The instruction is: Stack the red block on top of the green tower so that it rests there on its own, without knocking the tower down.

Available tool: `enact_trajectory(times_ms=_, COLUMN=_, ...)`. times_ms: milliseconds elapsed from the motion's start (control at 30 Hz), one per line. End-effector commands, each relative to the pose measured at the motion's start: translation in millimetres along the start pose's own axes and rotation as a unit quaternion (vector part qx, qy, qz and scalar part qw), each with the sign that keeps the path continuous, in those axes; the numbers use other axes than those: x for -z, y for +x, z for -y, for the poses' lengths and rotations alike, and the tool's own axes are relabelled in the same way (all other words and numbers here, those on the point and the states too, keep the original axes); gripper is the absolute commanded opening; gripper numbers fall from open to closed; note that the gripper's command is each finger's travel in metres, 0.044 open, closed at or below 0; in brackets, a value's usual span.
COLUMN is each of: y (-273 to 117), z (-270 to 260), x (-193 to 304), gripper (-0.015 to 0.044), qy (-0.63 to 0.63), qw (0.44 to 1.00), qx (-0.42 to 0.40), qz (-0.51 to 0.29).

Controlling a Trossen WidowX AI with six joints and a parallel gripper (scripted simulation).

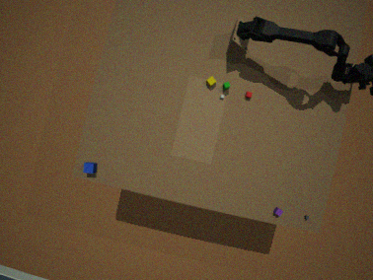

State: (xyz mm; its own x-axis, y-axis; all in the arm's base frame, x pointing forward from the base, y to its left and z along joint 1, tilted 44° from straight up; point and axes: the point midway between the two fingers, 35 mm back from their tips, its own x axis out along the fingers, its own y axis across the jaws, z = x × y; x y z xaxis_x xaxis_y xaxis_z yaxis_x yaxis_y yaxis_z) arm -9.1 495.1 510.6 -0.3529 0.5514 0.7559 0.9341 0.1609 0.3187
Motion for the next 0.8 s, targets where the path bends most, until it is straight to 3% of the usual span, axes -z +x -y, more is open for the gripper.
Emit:
enact_trajectory(times_ms=0, y=-0.4, z=-1.9, x=0.8, gripper=0.0426, qy=-0.001, qw=1.000, qx=-0.001, qz=0.000)
enact_trajectory(times_ms=400, y=-35.1, z=-87.2, x=12.5, gripper=0.0440, qy=0.045, qw=0.996, qx=-0.053, qz=0.056)
enact_trajectory(times_ms=767, y=-102.2, z=-150.1, x=-29.1, gripper=0.0440, qy=0.235, qw=0.943, qx=-0.162, qz=0.172)
